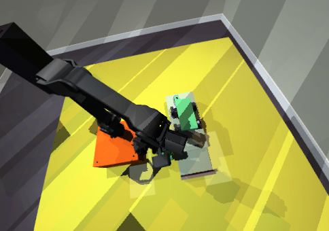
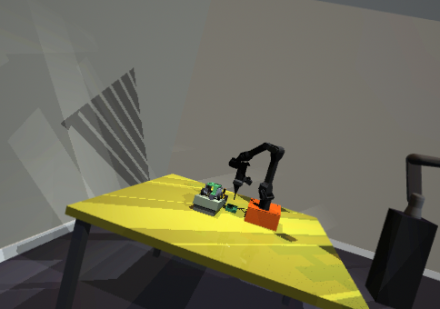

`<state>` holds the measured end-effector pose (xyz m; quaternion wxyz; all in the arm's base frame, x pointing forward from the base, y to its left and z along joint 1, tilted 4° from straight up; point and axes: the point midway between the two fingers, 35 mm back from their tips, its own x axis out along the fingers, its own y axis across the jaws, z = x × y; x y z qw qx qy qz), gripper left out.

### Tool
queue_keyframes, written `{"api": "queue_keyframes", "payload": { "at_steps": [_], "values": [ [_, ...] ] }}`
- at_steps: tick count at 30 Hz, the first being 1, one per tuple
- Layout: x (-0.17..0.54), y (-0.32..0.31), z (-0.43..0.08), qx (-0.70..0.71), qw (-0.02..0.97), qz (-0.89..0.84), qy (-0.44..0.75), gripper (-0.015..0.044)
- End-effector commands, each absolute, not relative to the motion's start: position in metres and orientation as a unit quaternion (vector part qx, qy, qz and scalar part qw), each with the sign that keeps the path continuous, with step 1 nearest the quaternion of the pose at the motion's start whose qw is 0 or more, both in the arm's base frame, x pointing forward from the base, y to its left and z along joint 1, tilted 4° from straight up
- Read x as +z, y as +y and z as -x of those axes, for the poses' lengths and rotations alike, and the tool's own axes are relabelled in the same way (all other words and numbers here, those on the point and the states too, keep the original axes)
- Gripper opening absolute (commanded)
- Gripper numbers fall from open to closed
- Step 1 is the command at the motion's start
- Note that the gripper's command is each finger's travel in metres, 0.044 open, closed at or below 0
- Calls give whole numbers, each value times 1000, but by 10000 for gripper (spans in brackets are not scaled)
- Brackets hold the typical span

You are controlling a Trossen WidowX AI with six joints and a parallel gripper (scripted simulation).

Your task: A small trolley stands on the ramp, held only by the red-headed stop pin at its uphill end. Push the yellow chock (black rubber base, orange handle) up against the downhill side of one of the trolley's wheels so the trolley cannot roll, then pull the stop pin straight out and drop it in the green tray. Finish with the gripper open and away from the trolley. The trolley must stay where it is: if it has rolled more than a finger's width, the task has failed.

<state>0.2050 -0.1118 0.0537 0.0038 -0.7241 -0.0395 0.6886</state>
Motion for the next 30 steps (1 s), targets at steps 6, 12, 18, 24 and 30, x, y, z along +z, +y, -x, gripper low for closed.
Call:
{"api": "queue_keyframes", "payload": {
  "at_steps": [6, 12, 18, 24, 30],
  "values": [
    [40, -115, -205, 688, -33, 725, 3, 0],
    [20, -122, -207, 685, -55, 726, 27, 0],
    [0, -131, -208, 685, -56, 726, 29, 0],
    [-12, -138, -209, 685, -56, 726, 29, 0],
    [-13, -136, -209, 685, -56, 726, 29, 105]
  ]
}}
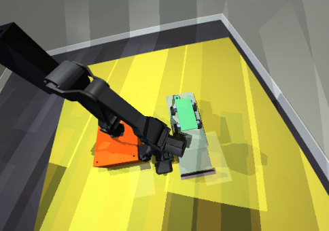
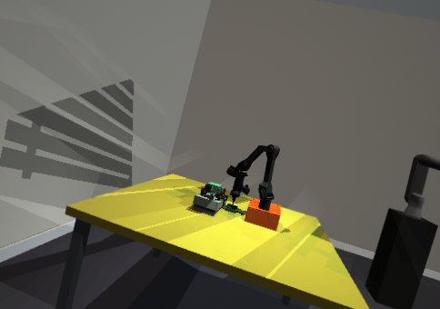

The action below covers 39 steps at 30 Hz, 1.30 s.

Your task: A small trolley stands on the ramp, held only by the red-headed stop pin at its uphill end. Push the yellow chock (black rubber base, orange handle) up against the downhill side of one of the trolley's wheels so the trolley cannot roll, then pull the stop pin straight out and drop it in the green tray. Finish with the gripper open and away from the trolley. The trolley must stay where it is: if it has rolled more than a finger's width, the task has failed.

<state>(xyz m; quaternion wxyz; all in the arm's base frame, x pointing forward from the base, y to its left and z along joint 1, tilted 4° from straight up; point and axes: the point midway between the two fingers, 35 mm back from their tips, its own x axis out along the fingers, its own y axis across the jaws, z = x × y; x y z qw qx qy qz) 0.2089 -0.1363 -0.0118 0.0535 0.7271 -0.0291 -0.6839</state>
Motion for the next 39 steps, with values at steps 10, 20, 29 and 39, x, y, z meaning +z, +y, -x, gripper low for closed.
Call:
{"api": "queue_keyframes", "payload": {
  "at_steps": [10, 20, 29, 39],
  "values": [
    [-14, -128, -209, -685, 56, -726, -29, 190],
    [-17, -121, -209, -685, 56, -726, -29, 190],
    [-20, -114, -210, -685, 56, -726, -28, 190],
    [-23, -107, -210, -685, 55, -726, -28, 190]
  ]
}}
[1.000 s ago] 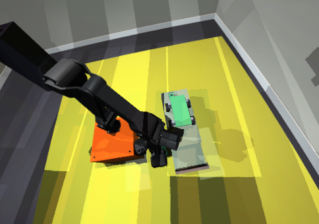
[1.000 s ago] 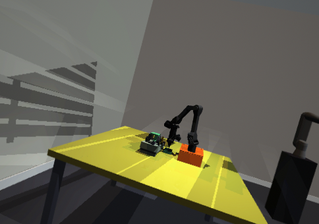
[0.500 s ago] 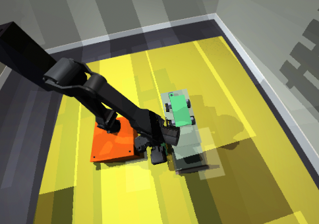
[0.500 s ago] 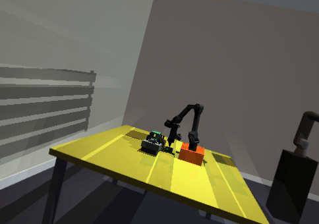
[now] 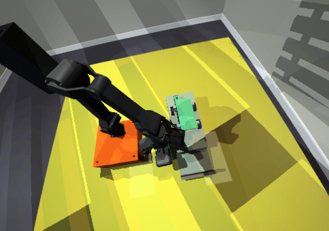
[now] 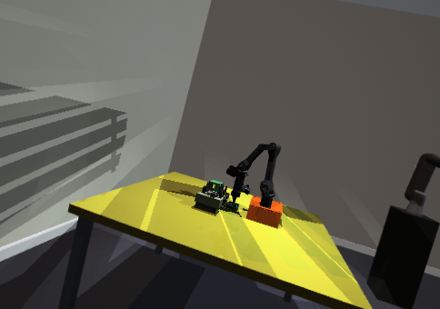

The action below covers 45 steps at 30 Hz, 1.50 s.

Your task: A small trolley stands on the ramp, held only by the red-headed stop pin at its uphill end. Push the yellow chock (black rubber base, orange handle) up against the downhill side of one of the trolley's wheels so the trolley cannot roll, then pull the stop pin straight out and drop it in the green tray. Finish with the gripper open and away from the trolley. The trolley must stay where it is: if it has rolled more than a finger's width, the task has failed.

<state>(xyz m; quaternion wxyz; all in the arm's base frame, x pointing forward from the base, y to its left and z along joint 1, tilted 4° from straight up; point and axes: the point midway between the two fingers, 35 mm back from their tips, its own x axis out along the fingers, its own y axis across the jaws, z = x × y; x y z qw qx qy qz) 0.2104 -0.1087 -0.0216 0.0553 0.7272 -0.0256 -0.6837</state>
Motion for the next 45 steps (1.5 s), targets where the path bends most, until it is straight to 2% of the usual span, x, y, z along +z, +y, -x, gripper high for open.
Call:
{"api": "queue_keyframes", "payload": {
  "at_steps": [1, 33, 39, 45],
  "values": [
    [-23, -106, -210, -685, 55, -726, -28, 190],
    [-37, -90, -208, -685, 55, -726, -28, 190],
    [-35, -90, -209, -684, 55, -727, -25, 340],
    [-33, -90, -209, -684, 55, -727, -25, 340]
  ]
}}
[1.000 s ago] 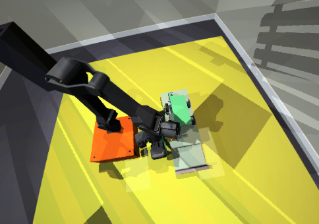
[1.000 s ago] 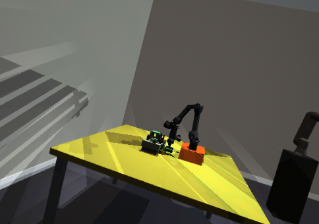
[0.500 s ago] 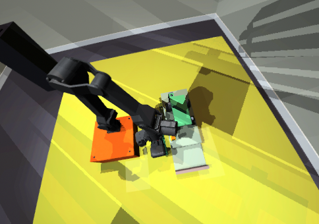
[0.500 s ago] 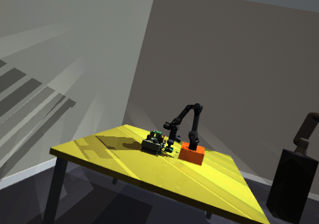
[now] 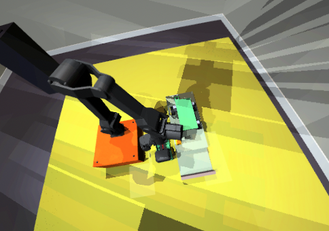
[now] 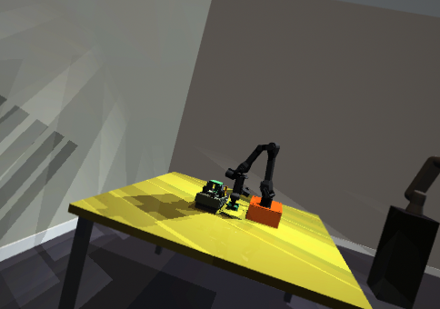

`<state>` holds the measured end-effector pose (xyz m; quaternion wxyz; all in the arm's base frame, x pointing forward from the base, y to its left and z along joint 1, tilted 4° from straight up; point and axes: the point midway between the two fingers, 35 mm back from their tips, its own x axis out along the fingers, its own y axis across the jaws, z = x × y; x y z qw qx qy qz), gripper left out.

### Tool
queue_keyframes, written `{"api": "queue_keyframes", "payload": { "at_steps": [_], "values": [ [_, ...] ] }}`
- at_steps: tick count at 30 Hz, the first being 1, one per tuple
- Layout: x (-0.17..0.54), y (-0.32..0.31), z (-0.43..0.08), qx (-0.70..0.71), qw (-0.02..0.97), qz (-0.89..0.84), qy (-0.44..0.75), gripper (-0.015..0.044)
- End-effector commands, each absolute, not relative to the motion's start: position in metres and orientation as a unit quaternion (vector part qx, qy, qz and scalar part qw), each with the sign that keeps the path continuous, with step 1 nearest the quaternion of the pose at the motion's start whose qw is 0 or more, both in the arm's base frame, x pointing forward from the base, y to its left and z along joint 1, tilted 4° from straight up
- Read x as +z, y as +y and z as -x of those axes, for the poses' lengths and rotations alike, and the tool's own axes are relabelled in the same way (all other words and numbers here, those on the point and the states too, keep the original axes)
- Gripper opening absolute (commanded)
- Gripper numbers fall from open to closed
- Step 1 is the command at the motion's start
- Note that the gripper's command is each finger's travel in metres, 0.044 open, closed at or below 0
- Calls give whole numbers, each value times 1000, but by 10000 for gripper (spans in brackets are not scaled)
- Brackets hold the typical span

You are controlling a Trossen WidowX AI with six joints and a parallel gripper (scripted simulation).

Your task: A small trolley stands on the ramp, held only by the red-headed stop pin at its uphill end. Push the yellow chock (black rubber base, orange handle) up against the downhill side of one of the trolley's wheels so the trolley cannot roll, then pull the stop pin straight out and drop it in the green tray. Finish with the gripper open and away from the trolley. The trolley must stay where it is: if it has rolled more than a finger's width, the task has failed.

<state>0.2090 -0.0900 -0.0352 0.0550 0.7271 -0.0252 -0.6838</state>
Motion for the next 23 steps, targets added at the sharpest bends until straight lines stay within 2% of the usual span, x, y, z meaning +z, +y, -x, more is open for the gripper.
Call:
{"api": "queue_keyframes", "payload": {
  "at_steps": [1, 6, 10, 23],
  "values": [
    [-30, -90, -209, -684, 55, -727, -26, 340],
    [-11, -91, -206, -685, 55, -726, -28, 340],
    [-1, -91, -206, -685, 55, -726, -28, 440],
    [42, -94, -204, -685, 55, -726, -28, 440]
  ]
}}
